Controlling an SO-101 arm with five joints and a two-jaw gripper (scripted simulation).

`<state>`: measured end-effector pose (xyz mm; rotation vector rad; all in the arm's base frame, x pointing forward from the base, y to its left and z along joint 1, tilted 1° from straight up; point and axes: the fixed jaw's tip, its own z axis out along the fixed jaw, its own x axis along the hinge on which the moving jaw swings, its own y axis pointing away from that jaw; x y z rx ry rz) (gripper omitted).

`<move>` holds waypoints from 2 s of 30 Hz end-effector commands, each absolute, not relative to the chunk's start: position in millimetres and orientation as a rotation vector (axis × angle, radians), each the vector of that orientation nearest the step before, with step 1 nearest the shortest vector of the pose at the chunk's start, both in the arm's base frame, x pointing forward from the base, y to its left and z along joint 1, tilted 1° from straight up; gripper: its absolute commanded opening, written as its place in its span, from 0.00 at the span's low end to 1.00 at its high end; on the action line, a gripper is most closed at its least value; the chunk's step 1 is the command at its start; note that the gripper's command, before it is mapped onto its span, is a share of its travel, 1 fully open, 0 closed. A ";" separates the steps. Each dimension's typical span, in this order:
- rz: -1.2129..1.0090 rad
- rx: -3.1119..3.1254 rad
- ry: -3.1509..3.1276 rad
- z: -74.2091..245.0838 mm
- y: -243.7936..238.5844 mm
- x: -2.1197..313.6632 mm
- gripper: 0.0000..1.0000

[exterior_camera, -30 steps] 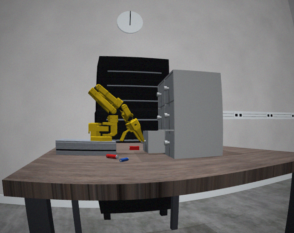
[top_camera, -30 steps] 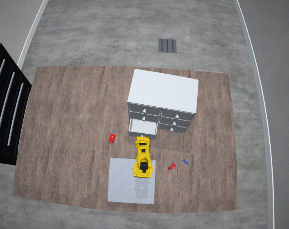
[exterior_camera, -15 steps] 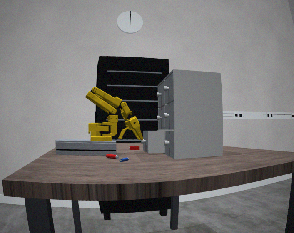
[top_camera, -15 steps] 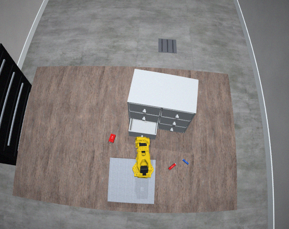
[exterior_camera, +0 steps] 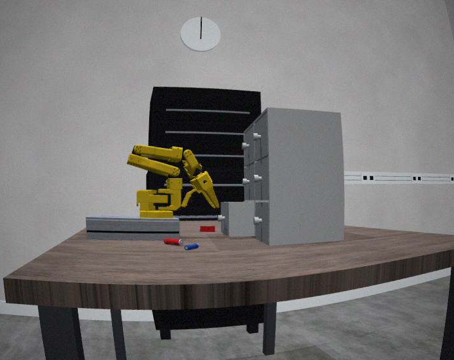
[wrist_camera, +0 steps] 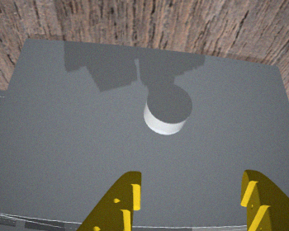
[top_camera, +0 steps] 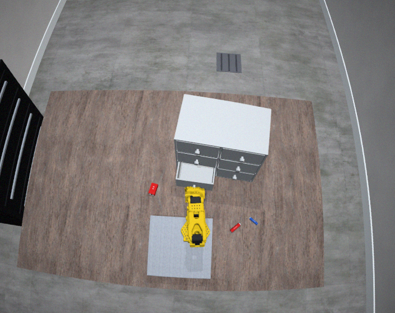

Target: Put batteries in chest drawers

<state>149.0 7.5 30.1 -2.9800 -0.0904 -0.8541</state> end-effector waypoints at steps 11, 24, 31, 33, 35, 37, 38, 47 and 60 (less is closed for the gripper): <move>-0.914 -2.952 -0.088 38.8 9.2 150.2 0.21; -0.965 -2.932 -0.088 45.8 8.9 146.9 0.21; -1.008 -2.919 -0.091 67.8 9.1 154.9 0.21; -1.025 -2.914 -0.093 76.4 9.3 158.6 0.21; -1.042 -2.908 -0.094 84.9 9.4 162.5 0.21; -1.059 -2.903 -0.096 93.2 9.6 166.7 0.21; -1.067 -2.900 -0.097 97.3 9.7 168.8 0.21; -1.067 -2.900 -0.097 97.3 9.7 168.8 0.21; -1.067 -2.900 -0.097 97.3 9.7 168.8 0.21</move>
